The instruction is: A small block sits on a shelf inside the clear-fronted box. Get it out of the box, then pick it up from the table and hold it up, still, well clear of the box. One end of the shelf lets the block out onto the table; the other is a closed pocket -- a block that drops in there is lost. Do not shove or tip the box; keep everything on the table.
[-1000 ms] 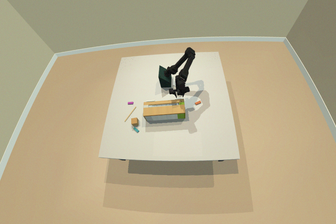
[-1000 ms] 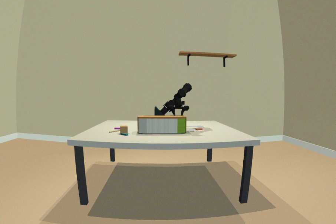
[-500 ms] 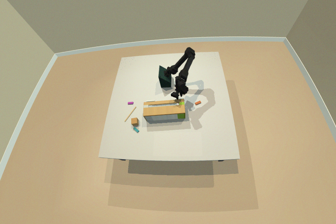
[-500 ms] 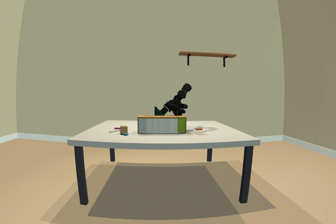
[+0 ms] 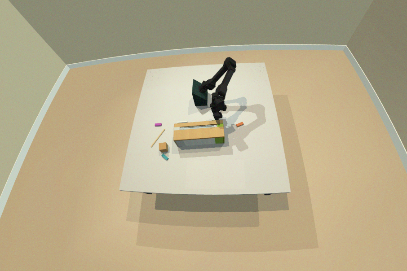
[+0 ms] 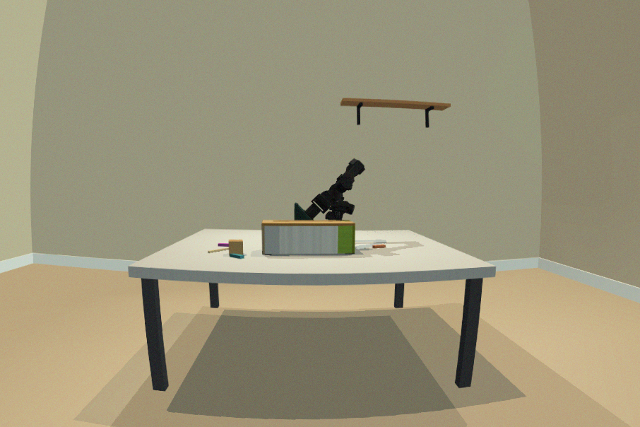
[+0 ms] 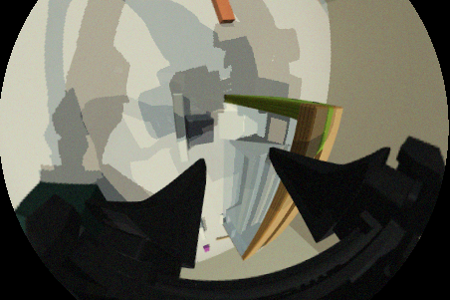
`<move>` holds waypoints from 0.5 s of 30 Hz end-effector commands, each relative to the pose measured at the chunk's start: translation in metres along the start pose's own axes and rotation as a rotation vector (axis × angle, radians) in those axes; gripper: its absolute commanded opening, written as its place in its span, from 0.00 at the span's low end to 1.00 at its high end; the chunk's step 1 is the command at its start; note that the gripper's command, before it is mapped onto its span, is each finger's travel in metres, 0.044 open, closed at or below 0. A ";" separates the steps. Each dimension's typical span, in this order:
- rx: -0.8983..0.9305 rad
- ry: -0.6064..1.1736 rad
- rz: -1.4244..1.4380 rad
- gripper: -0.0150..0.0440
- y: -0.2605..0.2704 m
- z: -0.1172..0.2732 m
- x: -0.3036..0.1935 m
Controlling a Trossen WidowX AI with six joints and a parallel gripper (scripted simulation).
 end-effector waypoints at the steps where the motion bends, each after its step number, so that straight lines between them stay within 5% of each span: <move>1: -0.018 -0.030 0.895 0.74 0.011 -0.013 0.004; 10: -0.040 -0.028 1.388 0.74 0.013 -0.016 0.005; 15: -0.041 -0.027 1.415 0.74 0.014 -0.016 0.005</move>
Point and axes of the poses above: the point midway between the two fingers, 35 mm back from their tips, its own z axis back along the fingers, its own y axis across the jaws, x = y × z, the point moved 7 cm from there along z, back along the fingers, and after that the axes turned 9 degrees about z, right-handed, at the moved point
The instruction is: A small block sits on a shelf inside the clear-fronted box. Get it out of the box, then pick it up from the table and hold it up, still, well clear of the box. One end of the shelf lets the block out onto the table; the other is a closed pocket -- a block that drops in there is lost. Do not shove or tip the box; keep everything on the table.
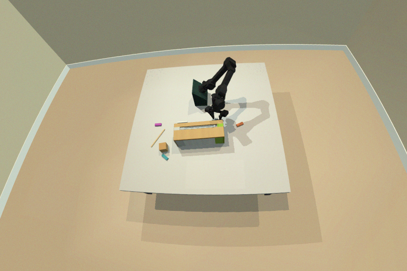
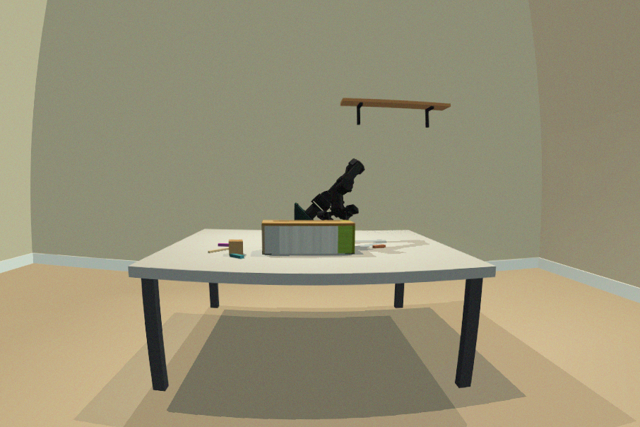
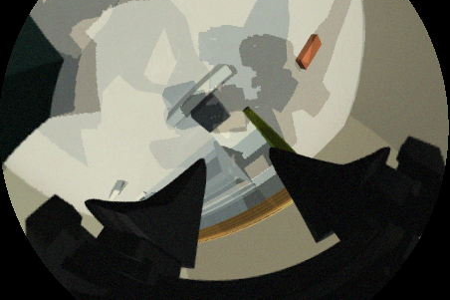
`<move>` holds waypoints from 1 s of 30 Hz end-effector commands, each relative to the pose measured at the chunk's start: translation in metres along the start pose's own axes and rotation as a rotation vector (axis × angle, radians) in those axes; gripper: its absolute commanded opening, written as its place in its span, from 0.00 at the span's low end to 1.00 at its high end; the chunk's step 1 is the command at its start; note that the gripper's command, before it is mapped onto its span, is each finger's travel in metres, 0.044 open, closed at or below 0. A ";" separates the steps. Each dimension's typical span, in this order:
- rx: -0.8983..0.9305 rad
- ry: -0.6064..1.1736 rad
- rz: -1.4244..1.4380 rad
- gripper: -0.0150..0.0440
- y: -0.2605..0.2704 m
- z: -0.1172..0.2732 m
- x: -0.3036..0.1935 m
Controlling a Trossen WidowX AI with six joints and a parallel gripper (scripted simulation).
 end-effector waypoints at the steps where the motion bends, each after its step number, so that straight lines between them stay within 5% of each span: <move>1: -0.017 -0.020 0.573 0.74 0.008 -0.008 0.010; 30: -0.013 -0.022 0.564 0.74 0.010 -0.027 0.014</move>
Point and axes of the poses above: the point midway between the two fingers, 35 mm back from their tips, its own z axis back along the fingers, its own y axis across the jaws, x = y × z, the point moved 7 cm from there along z, back along the fingers, and after that the axes turned 9 degrees about z, right-handed, at the moved point
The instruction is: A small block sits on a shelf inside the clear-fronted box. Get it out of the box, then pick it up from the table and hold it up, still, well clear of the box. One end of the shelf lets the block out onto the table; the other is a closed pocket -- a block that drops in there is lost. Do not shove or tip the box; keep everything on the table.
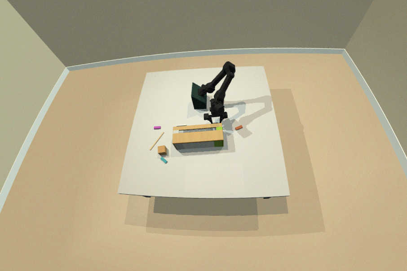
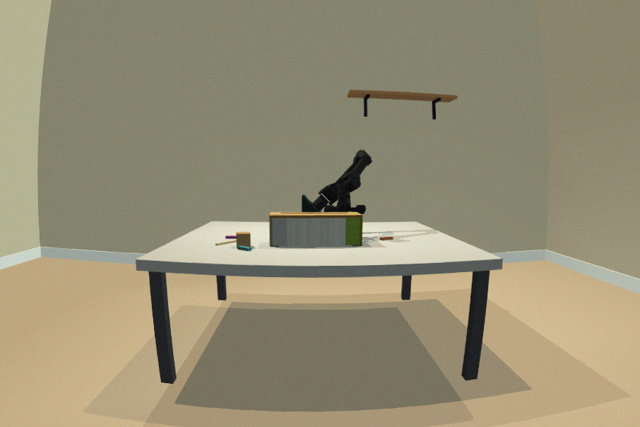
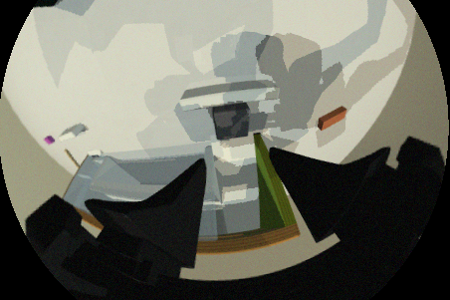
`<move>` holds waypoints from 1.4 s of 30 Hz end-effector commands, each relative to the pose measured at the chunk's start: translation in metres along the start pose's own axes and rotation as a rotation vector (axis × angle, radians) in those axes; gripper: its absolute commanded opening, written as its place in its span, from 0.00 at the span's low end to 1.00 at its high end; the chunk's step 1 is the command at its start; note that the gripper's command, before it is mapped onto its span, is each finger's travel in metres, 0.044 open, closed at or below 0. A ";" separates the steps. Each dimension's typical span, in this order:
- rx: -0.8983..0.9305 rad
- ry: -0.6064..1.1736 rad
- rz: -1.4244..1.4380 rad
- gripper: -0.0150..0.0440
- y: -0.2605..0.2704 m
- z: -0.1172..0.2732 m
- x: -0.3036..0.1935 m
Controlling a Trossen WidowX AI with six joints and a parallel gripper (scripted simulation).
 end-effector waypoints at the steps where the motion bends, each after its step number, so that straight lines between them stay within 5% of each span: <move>1: 0.006 -0.009 -0.013 0.74 0.002 -0.007 0.005; 27: 0.000 -0.006 -0.005 0.74 -0.002 -0.043 0.021; 34: 0.000 -0.006 -0.005 0.43 -0.002 -0.043 0.021; 42: 0.002 -0.007 -0.003 0.25 -0.001 -0.034 0.014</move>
Point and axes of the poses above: the point midway between the two fingers, 35 mm back from their tips, its own z axis back along the fingers, its own y axis across the jaws, x = y × z, the point moved 7 cm from there along z, back along the fingers, and after that the axes turned 9 degrees about z, right-handed, at the moved point
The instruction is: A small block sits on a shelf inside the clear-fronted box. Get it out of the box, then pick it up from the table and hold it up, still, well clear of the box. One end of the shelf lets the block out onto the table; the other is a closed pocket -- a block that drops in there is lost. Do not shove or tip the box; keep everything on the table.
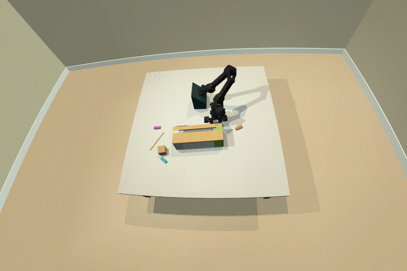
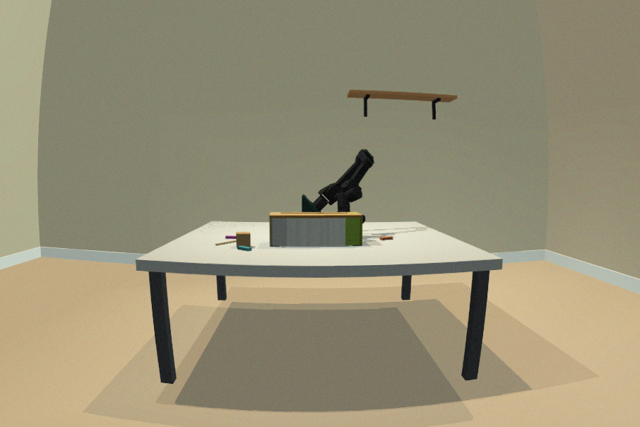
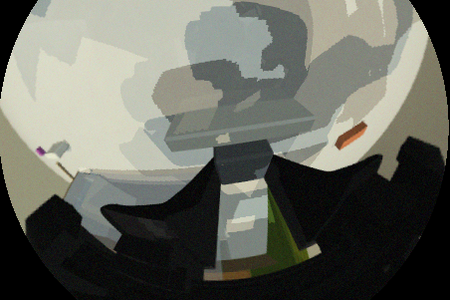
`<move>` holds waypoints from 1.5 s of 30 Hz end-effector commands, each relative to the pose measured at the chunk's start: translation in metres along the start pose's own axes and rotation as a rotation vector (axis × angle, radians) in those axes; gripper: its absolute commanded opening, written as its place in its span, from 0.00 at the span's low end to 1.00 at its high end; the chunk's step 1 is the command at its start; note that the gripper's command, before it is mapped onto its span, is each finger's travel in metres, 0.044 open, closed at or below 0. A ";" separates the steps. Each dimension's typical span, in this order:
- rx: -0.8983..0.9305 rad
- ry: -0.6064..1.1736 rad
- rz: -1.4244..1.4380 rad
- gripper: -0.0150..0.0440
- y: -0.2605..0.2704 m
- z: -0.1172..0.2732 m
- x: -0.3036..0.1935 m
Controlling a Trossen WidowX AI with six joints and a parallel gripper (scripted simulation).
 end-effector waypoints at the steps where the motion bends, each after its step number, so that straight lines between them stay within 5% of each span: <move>1: 0.000 0.000 0.002 0.25 0.001 0.012 -0.007; 17: -0.003 0.005 -0.021 0.25 0.003 0.055 -0.026; 45: -0.008 -0.035 -1.123 0.25 0.011 0.074 -0.026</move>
Point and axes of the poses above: the point midway between the two fingers, 35 mm back from their tips, its own z axis back along the fingers, its own y axis across the jaws, x = y × z, the point moved 7 cm from there along z, back along the fingers, and after that the axes turned 9 degrees about z, right-handed, at the moved point
